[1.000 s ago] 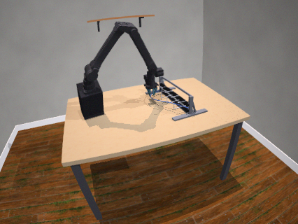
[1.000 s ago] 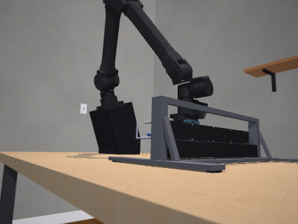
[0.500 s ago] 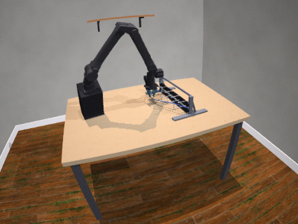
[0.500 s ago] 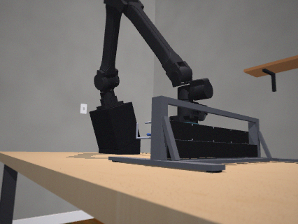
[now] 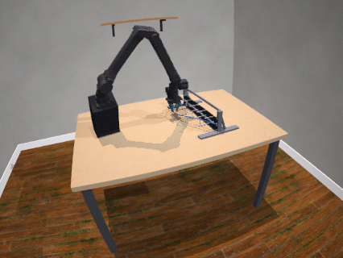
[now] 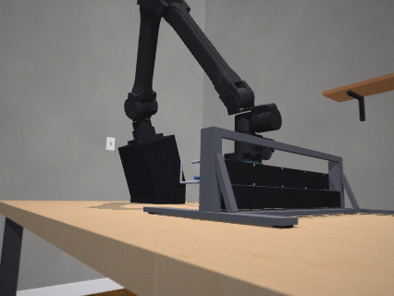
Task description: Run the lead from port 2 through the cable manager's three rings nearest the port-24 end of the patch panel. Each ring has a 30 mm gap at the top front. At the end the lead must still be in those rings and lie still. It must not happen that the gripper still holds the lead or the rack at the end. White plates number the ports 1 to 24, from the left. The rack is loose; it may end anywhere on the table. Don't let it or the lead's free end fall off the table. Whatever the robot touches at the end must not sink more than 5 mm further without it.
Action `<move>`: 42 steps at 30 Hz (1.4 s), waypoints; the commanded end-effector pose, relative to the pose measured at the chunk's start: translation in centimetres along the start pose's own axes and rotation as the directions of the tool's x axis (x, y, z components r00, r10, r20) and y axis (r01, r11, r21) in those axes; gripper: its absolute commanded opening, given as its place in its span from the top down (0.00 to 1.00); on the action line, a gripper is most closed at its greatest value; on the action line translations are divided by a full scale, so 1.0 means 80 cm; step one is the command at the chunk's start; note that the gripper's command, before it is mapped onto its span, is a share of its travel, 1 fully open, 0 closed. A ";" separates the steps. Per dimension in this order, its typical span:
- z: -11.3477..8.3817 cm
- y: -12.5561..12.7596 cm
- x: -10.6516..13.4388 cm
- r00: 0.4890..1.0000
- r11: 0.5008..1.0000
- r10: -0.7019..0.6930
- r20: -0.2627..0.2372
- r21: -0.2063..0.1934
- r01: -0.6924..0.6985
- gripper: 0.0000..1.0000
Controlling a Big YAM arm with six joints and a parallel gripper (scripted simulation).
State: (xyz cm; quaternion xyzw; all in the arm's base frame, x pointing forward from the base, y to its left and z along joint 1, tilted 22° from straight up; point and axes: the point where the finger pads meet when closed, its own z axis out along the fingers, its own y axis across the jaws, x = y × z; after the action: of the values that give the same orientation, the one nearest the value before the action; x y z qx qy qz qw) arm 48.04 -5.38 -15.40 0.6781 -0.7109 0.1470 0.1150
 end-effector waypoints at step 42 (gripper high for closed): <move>-0.003 -0.009 0.014 1.000 1.000 0.013 0.002 0.012 -0.013 0.67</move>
State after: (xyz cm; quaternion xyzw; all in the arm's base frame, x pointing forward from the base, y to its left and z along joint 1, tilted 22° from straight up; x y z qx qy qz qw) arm 47.99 -5.60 -15.29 0.6781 -0.7109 0.1469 0.1153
